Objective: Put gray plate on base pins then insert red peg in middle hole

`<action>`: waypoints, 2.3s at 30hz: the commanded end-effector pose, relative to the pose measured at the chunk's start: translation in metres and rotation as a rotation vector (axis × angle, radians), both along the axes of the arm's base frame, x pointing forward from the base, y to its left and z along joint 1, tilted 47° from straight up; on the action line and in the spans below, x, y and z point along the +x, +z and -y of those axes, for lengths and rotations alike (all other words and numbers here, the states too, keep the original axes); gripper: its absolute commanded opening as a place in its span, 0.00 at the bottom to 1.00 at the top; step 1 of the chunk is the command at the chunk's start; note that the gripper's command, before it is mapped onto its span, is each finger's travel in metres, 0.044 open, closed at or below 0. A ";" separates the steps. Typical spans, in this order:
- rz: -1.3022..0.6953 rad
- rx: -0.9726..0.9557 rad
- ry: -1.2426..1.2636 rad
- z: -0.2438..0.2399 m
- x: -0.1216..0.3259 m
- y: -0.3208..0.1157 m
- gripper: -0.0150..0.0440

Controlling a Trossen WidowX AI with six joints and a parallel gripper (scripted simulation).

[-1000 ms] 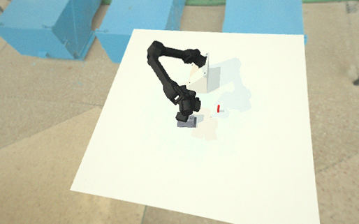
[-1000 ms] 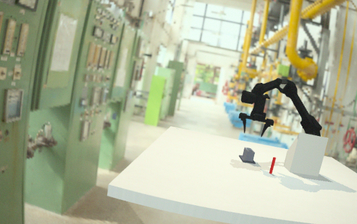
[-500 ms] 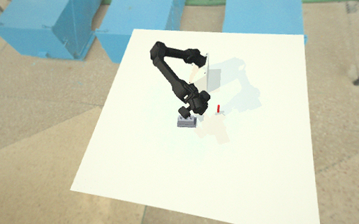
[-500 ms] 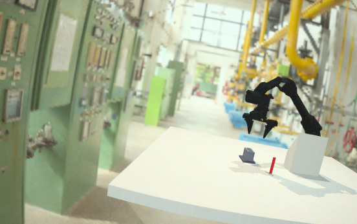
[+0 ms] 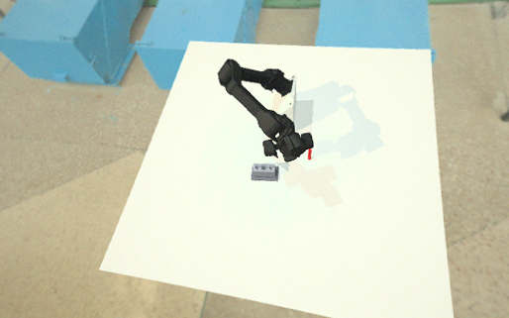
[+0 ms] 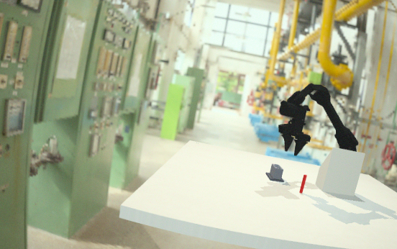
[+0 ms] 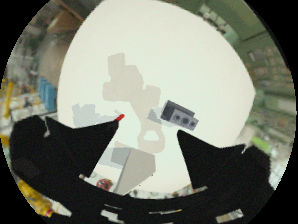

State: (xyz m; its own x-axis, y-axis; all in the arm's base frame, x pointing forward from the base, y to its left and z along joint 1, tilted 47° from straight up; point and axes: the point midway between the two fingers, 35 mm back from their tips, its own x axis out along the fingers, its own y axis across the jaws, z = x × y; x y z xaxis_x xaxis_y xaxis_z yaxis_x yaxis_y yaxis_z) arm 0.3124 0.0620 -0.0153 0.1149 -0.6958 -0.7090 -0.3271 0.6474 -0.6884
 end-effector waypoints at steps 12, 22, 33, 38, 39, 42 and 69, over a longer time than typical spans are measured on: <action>0.757 0.101 -0.790 -0.035 -0.061 -0.058 1.00; 0.982 0.128 -1.007 -0.040 -0.072 -0.068 1.00; 0.982 0.128 -1.007 -0.041 -0.072 -0.068 1.00; 0.982 0.128 -1.007 -0.041 -0.072 -0.068 1.00; 0.982 0.128 -1.007 -0.041 -0.072 -0.068 1.00; 0.982 0.128 -1.007 -0.038 -0.072 -0.071 1.00; 0.983 0.128 -1.006 -0.001 -0.065 -0.110 1.00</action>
State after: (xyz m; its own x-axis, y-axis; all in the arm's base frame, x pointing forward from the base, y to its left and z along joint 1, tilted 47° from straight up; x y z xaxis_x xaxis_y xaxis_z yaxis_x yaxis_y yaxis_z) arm 0.2478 0.0699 -0.1200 0.0967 -0.7077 -0.6998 0.8796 0.3898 -0.2726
